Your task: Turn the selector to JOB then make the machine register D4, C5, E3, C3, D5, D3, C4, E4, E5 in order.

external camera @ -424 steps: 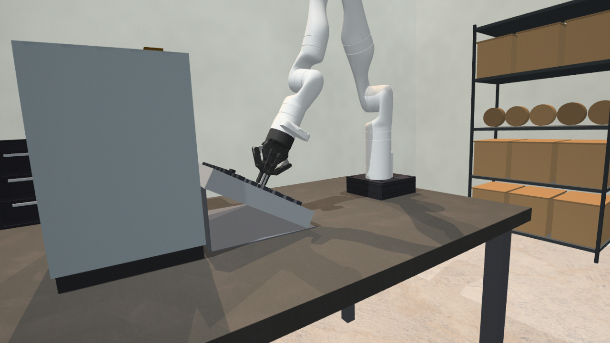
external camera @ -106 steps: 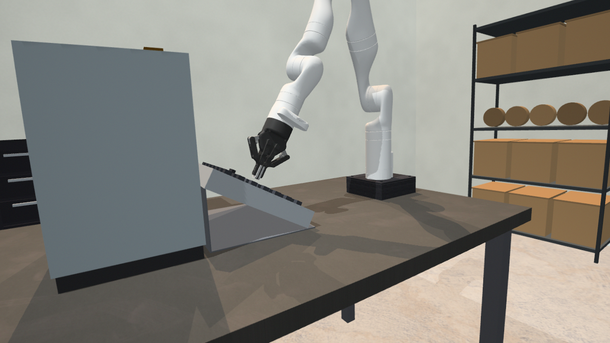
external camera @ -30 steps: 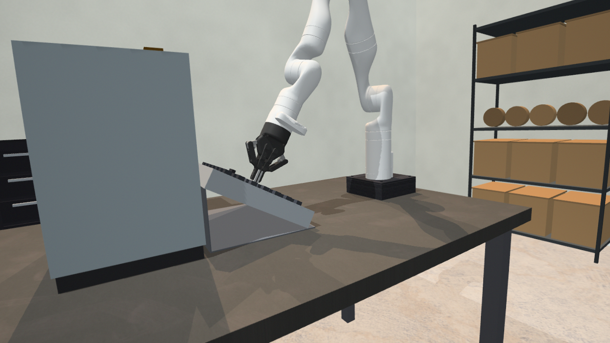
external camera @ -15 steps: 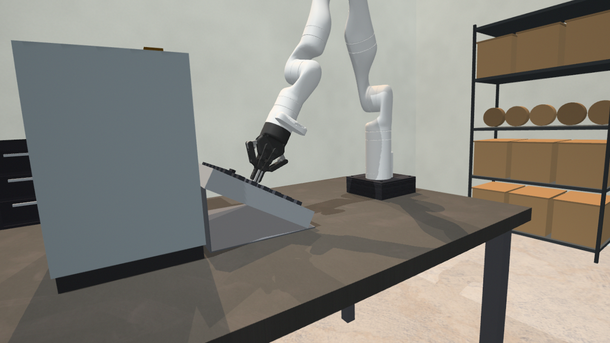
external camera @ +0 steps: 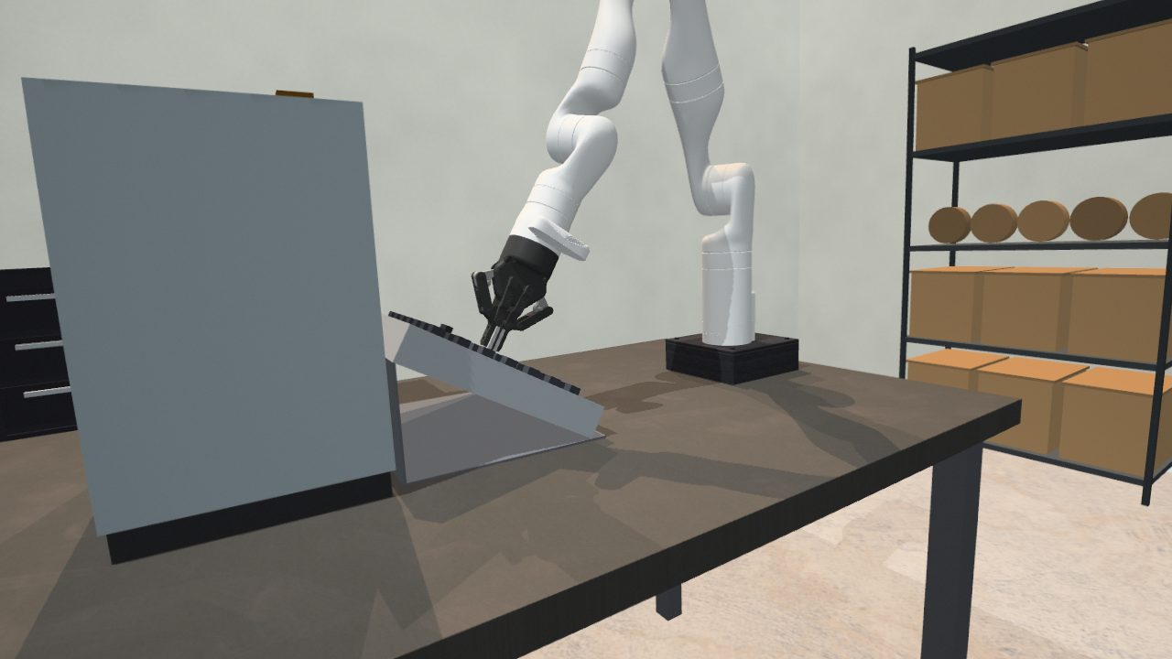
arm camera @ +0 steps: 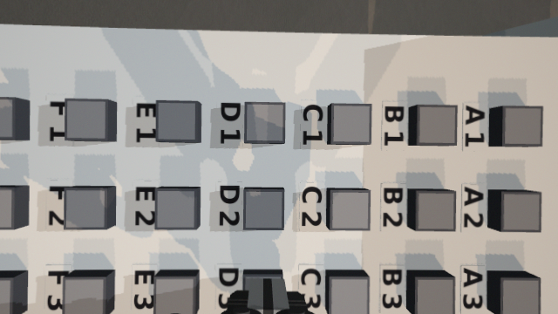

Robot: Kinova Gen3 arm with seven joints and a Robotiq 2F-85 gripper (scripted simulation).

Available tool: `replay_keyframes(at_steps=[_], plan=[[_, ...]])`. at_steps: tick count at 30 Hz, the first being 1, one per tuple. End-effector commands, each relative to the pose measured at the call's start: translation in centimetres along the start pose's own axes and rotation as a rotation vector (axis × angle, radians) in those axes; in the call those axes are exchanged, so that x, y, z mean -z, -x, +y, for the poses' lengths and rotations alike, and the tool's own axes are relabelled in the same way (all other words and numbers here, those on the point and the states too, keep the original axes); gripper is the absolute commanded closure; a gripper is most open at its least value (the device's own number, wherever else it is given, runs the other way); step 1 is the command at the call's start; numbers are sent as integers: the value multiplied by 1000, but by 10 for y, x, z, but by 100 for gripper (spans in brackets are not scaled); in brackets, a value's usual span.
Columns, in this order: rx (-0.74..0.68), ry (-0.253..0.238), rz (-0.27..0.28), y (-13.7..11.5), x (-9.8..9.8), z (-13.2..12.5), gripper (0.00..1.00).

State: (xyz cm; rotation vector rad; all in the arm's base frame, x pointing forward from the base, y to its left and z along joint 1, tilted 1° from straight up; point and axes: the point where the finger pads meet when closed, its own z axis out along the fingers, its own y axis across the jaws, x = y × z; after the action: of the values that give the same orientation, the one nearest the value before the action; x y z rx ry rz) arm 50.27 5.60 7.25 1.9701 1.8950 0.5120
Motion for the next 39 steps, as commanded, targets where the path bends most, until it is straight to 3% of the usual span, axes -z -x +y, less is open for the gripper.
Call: replay_keyframes(at_steps=[1, 26, 39], plan=[[12, 5, 6, -2, -1, 2, 90], [12, 5, 6, -2, 0, 2, 90], [12, 5, 6, -2, 18, 2, 90]])
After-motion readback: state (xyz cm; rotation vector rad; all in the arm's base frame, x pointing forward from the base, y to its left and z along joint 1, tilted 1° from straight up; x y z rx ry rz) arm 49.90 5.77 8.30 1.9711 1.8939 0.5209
